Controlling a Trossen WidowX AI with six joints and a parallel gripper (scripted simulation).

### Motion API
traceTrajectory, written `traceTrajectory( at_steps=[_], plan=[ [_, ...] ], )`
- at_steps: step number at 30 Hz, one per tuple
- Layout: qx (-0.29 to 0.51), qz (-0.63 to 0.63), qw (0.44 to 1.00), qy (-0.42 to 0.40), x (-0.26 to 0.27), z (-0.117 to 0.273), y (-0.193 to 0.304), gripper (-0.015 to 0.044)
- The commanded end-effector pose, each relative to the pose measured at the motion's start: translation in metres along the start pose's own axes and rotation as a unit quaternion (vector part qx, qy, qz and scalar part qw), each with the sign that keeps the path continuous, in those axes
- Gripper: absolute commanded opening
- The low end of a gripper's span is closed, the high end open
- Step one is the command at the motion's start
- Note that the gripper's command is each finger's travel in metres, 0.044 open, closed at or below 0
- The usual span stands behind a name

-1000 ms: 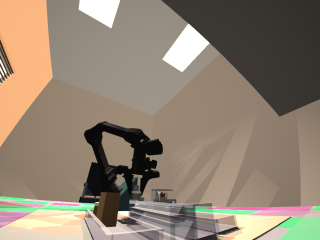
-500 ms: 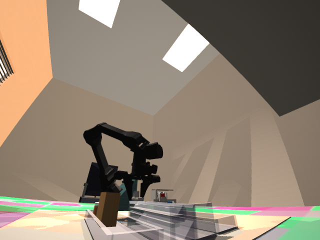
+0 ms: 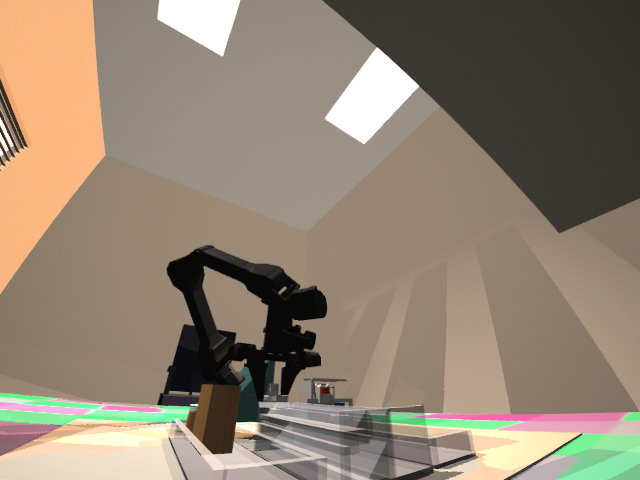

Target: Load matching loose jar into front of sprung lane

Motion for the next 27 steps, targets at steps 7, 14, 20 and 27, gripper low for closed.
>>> traceTrajectory(
  at_steps=[7,14,20,27],
  plan=[
    [-0.004,-0.001,1.0,0.0,-0.0005,0.0013,-0.0056,0.0],
    [-0.004,-0.001,1.0,0.0,-0.0005,0.0013,-0.008,0.0],
    [-0.004,-0.001,1.0,0.0,-0.0006,0.0014,-0.01,0.0],
    [-0.004,-0.001,1.0,0.0,-0.0006,0.0015,-0.0124,0.0]
  ],
)
Point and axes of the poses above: the point midway between the two fingers, 35 mm back from their tips, its own z axis back along the fingers, its own x axis across the jaws, y = z × x, the point moved 8 cm from there along z, back along the fingers, and after that the axes turned 1 degree about z, right-handed, at the moved point
